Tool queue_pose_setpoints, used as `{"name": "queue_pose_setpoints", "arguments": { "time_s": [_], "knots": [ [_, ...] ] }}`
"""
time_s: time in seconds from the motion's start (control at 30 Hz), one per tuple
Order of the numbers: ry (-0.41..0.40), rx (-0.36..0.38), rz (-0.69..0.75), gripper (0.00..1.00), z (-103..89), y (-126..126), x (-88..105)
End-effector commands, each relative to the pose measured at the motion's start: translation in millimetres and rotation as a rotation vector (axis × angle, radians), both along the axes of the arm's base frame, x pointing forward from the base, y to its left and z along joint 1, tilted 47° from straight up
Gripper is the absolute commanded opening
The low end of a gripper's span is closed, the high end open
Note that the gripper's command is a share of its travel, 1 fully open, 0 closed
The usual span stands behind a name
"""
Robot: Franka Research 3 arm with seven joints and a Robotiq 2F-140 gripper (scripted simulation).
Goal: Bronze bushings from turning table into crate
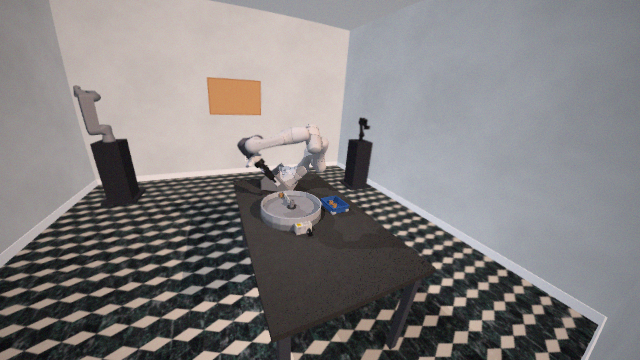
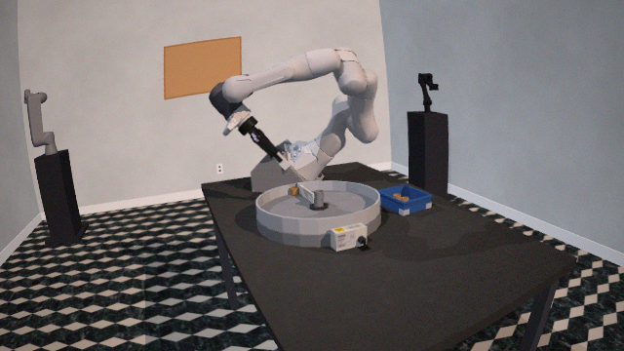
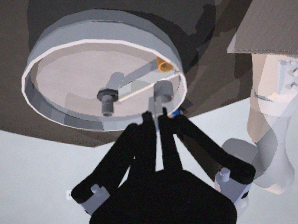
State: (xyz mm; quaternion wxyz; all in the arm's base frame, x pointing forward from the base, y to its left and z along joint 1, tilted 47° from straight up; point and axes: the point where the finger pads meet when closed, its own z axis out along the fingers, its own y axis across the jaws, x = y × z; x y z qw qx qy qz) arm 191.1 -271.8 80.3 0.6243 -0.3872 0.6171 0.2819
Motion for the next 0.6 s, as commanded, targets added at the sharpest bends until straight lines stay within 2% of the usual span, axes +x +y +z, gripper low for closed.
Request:
{"name": "queue_pose_setpoints", "arguments": {
  "time_s": [0.0, 0.3, 0.4, 0.57],
  "knots": [
    [0.006, 0.002, 0.0, 0.0, 1.3, -1.3, -1.4],
    [0.006, 0.002, 0.0, 0.0, 9.9, -2.1, 11.7],
    [0.006, 0.002, 0.0, 0.0, 22.3, -3.3, 30.6],
    [0.006, 0.002, 0.0, 0.0, 51.0, -6.0, 74.3]
  ]
}}
